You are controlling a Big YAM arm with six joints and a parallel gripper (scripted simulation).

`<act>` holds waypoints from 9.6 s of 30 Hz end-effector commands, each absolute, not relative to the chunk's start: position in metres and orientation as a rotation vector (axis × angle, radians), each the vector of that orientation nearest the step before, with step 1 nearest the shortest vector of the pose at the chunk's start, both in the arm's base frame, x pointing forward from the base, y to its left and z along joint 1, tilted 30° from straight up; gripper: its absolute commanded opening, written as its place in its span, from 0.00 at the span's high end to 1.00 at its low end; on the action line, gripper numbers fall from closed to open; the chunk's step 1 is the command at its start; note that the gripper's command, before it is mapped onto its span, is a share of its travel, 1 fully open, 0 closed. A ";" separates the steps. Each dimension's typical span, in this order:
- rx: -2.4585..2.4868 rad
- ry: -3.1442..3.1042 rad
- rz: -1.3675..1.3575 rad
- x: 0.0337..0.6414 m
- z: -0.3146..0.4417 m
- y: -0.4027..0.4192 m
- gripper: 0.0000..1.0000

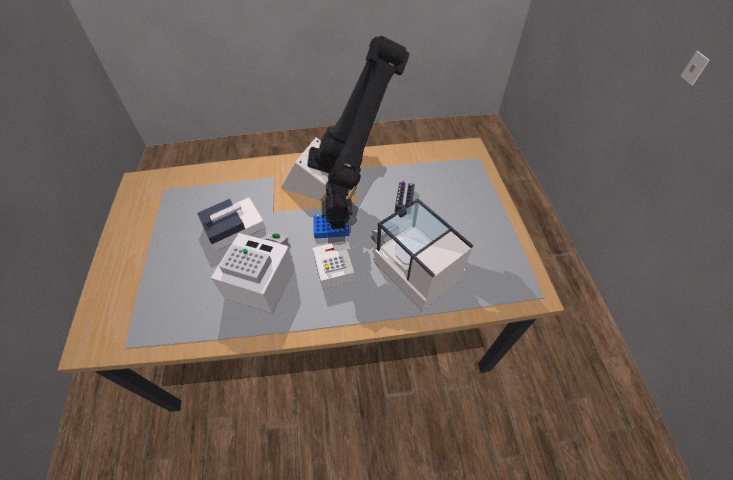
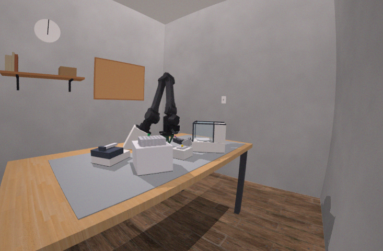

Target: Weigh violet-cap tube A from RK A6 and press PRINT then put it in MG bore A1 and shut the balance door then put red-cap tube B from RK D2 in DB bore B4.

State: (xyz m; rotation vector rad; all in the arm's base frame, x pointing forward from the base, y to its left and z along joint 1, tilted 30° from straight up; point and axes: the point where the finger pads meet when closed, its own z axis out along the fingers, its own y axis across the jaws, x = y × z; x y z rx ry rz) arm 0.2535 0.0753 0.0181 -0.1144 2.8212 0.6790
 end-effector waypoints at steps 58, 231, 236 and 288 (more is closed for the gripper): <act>-0.116 2.787 0.667 0.266 0.027 0.074 0.91; -0.126 2.802 0.670 0.247 0.068 0.051 0.91; -0.125 2.816 0.677 0.246 0.065 0.052 0.91; -0.123 2.765 0.649 0.256 0.095 0.039 0.91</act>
